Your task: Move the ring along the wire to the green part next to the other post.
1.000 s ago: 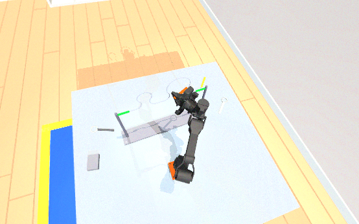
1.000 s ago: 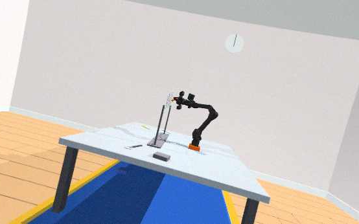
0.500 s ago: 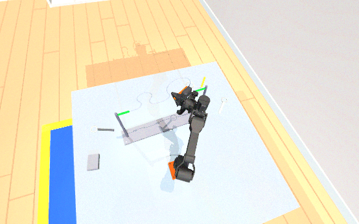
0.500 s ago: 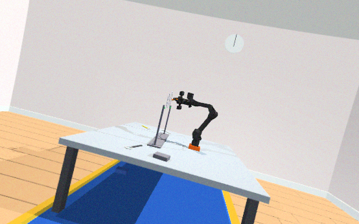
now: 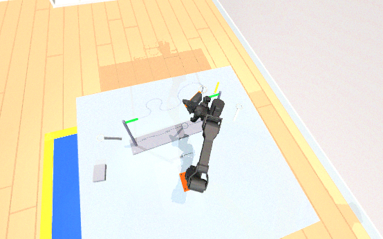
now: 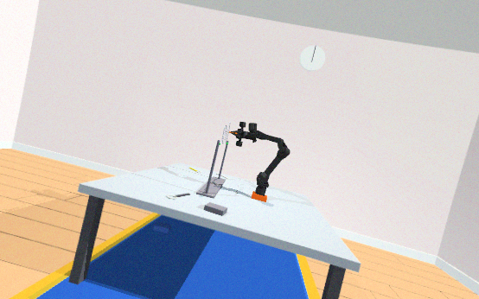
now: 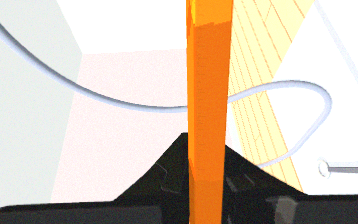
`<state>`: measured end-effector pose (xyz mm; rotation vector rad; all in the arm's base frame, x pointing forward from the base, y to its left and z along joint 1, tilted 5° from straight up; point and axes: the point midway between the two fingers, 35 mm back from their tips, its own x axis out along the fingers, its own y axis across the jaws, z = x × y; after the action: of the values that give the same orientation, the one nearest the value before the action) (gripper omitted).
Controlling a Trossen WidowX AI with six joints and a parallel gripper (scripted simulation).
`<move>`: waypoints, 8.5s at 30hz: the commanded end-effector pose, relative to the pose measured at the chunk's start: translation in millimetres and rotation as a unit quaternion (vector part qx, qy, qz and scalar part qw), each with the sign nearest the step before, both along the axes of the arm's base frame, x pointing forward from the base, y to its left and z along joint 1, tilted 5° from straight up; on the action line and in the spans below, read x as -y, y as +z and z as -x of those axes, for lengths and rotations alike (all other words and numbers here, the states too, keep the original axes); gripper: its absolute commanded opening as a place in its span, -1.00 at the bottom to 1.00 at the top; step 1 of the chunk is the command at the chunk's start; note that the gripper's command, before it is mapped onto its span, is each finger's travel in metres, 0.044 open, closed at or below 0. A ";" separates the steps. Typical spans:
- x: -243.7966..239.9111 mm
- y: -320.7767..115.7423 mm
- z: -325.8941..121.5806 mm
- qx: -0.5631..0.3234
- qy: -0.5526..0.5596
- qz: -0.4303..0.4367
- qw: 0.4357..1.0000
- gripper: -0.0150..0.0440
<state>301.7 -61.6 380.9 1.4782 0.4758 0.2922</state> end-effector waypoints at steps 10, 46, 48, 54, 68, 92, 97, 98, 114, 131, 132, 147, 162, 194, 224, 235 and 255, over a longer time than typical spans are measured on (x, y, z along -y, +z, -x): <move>0.6 -2.6 0.3 -0.004 0.002 0.073 0.997 -1.00; 5.9 -16.2 1.2 -0.025 0.005 0.269 0.963 -1.00; 6.4 -17.0 1.2 -0.026 0.005 0.281 0.959 -1.00; 8.0 -19.2 1.4 -0.029 0.005 0.316 0.948 -1.00; 12.8 -24.3 1.7 -0.035 0.005 0.402 0.915 -1.00; 24.0 -31.2 2.4 -0.040 0.005 0.551 0.834 -1.00; 26.6 -32.2 2.5 -0.040 0.006 0.580 0.814 -1.00; 27.2 -32.4 2.5 -0.040 0.006 0.586 0.810 -1.00; 35.9 -34.0 2.9 -0.041 0.006 0.673 0.738 -1.00; 45.3 -33.7 3.2 -0.041 0.007 0.756 0.653 -1.00; 45.8 -33.6 3.2 -0.041 0.007 0.761 0.647 -1.00; 53.9 -31.3 3.4 -0.041 0.008 0.825 0.563 -1.00; 61.2 -27.4 3.4 -0.039 0.009 0.880 0.473 -1.00; 73.3 -14.5 3.3 -0.036 0.011 0.964 0.264 -1.00; 78.3 1.3 2.8 -0.031 0.014 0.998 0.055 -1.00; 78.5 7.4 2.6 -0.029 0.014 0.999 -0.022 -1.00; 76.8 16.9 2.1 -0.026 0.015 0.987 -0.156 -1.00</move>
<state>299.5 -138.7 396.8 4.0891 -0.6828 1.2345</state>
